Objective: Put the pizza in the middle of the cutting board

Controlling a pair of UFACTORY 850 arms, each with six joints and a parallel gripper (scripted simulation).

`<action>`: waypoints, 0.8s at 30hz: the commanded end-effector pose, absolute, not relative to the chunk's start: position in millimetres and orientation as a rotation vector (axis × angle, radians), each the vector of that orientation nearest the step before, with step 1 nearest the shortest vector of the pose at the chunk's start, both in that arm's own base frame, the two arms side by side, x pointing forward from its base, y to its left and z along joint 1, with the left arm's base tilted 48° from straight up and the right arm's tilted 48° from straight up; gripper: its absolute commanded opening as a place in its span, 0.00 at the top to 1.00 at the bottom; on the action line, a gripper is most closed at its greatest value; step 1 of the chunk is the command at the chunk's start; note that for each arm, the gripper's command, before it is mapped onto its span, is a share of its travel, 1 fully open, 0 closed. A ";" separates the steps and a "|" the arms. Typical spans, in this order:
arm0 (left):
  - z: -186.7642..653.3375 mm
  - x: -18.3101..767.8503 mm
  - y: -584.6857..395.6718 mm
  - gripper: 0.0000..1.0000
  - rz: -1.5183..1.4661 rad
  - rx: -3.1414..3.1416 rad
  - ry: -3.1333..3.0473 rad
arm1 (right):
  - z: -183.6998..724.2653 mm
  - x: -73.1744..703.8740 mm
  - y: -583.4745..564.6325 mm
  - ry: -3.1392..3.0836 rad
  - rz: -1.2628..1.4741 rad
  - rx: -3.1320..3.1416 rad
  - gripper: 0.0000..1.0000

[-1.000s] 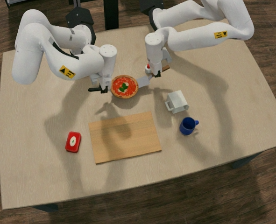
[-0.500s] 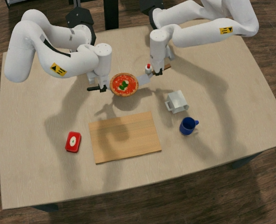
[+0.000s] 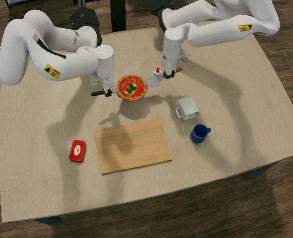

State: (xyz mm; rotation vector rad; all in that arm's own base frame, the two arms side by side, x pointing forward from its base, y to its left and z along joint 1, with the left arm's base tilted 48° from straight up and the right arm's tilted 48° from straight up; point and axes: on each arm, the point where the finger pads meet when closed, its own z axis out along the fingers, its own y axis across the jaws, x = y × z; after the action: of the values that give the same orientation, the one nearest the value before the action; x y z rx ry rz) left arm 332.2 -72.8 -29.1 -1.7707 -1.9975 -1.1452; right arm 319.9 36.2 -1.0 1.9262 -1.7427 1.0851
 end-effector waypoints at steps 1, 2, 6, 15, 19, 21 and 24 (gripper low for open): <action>-23.9 330.3 -76.6 0.92 -1.126 -1.800 -2.016 | 4.4 318.2 40.0 -1.759 1.063 1.952 0.92; -23.1 329.9 -77.1 0.92 -1.122 -1.805 -2.019 | 5.3 317.8 40.5 -1.761 1.059 1.956 0.92; -24.3 330.6 -76.3 0.92 -1.128 -1.798 -2.015 | 4.8 318.0 40.2 -1.760 1.061 1.954 0.92; -20.5 355.8 -84.4 0.92 -1.127 -1.798 -2.015 | 17.7 341.5 38.4 -1.763 1.057 1.959 0.92; -18.7 368.3 -88.5 0.92 -1.127 -1.798 -2.015 | 24.2 353.1 37.4 -1.764 1.056 1.960 0.92; -18.8 368.2 -88.6 0.92 -1.127 -1.798 -2.015 | 24.1 353.1 37.6 -1.763 1.056 1.960 0.92; -17.4 377.7 -91.7 0.92 -1.127 -1.798 -2.015 | 29.0 361.8 36.7 -1.764 1.056 1.960 0.92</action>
State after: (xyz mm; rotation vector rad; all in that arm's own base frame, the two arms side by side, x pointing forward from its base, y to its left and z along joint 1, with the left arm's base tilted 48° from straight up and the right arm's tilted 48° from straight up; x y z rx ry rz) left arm 365.4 -87.1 -18.9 -1.7977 -2.0157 -1.1281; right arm 350.5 37.2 22.9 1.9588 -1.7643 1.0585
